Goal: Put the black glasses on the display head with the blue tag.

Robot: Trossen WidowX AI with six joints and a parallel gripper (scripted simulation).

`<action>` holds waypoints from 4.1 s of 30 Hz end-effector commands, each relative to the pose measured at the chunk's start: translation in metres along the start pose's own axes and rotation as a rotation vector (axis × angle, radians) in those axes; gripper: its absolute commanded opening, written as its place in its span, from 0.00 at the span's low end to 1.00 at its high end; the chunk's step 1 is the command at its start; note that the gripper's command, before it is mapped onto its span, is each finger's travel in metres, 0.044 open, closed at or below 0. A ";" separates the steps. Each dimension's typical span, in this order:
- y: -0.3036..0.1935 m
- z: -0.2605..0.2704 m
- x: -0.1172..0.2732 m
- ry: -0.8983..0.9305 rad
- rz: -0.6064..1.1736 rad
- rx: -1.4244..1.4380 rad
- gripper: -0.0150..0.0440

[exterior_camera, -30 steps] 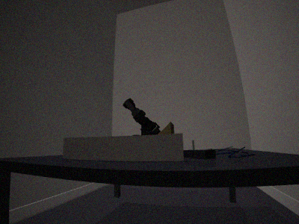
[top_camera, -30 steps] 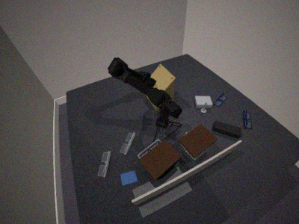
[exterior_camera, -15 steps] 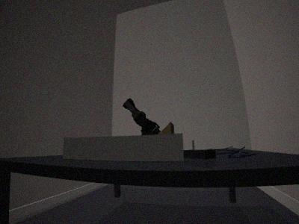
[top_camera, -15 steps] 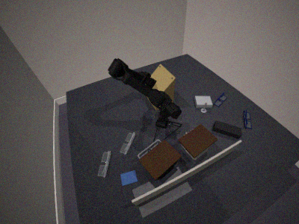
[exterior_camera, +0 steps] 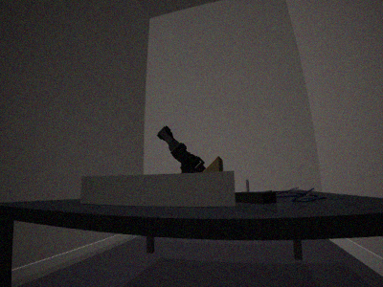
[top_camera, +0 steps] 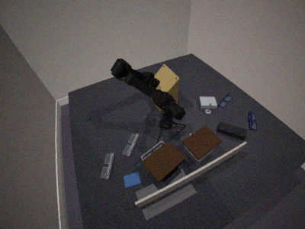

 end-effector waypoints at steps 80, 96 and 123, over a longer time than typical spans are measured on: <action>0.195 0.122 0.104 0.001 -0.018 1.052 0.25; 0.195 0.122 0.044 0.000 -0.015 1.051 0.25; 0.182 0.119 0.043 0.001 -0.014 1.052 0.25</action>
Point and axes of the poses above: the point midway between the two fingers, 35 mm back from their tips, its own x axis back along the fingers, its own z axis across the jaws, y = z × x, the point moved 2 cm from there along x, back along the fingers, and after that the axes turned 14 degrees about x, right-handed, at the moved point
